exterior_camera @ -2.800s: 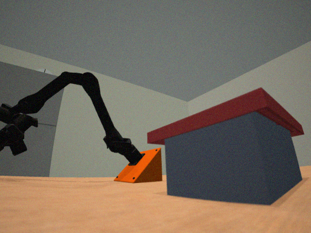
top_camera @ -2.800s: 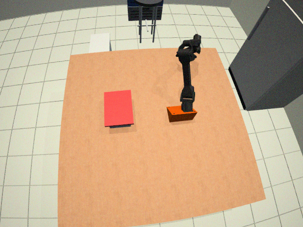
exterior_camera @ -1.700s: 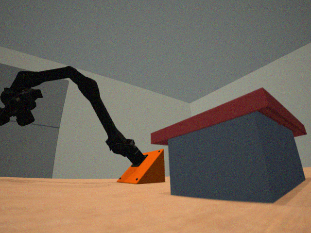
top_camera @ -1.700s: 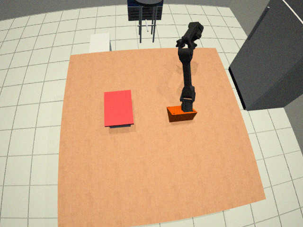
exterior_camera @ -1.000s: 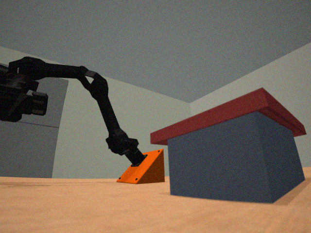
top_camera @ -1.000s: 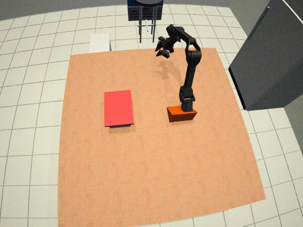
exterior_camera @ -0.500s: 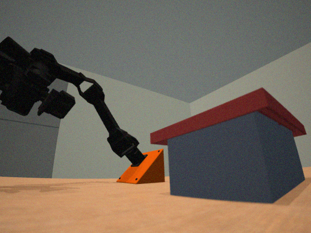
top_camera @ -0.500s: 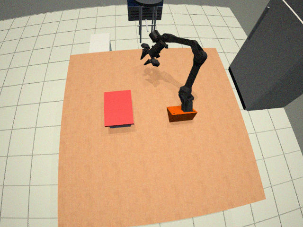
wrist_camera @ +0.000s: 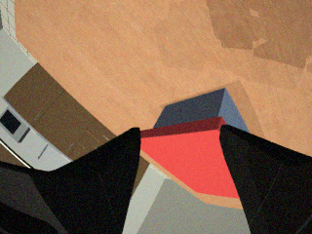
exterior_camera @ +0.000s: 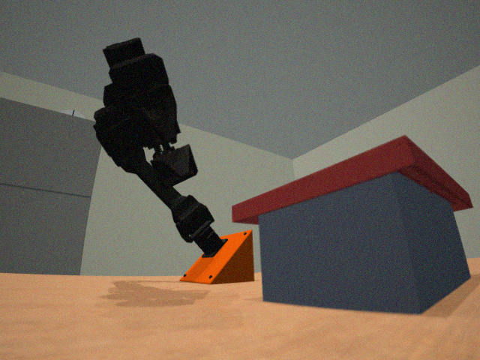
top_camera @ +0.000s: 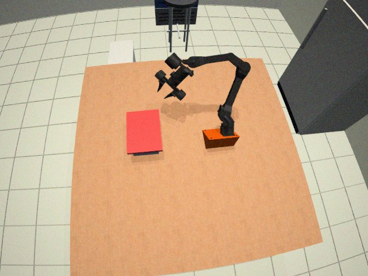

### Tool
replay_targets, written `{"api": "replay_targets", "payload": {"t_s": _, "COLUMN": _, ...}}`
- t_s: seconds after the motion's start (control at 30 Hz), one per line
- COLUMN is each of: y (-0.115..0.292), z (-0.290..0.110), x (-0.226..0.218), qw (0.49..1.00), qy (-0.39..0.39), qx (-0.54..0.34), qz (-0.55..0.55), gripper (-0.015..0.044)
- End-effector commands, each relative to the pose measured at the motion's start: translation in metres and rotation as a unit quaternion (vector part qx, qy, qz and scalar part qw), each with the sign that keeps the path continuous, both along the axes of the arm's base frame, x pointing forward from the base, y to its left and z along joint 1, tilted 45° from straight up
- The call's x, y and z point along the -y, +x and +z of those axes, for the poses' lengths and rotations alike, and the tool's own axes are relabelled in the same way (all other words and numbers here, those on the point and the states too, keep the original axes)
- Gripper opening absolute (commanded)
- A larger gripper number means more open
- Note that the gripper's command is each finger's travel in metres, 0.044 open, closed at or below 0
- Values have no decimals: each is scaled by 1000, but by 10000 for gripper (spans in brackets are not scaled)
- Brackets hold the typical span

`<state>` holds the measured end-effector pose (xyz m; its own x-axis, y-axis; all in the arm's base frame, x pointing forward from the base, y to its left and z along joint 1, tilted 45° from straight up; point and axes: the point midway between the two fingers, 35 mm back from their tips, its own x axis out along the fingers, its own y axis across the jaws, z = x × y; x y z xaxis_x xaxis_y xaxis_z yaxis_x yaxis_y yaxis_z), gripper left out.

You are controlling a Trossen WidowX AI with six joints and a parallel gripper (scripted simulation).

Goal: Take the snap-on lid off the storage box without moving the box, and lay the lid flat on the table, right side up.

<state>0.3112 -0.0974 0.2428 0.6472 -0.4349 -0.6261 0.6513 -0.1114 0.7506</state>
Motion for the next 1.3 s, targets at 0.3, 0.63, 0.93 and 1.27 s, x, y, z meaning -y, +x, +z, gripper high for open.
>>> {"api": "replay_targets", "payload": {"t_s": 0.3, "y": -3, "z": -77, "x": -113, "qw": 971, "qy": -183, "qx": -60, "qz": 142, "gripper": 235}}
{"api": "replay_targets", "payload": {"t_s": 0.63, "y": -28, "z": -101, "x": -159, "qw": 937, "qy": -278, "qx": -52, "qz": 205, "gripper": 235}}
{"api": "replay_targets", "payload": {"t_s": 0.93, "y": -28, "z": -101, "x": -159, "qw": 937, "qy": -278, "qx": -51, "qz": 205, "gripper": 235}}
{"api": "replay_targets", "payload": {"t_s": 1.27, "y": -26, "z": -146, "x": -113, "qw": 937, "qy": -279, "qx": -51, "qz": 205, "gripper": 235}}
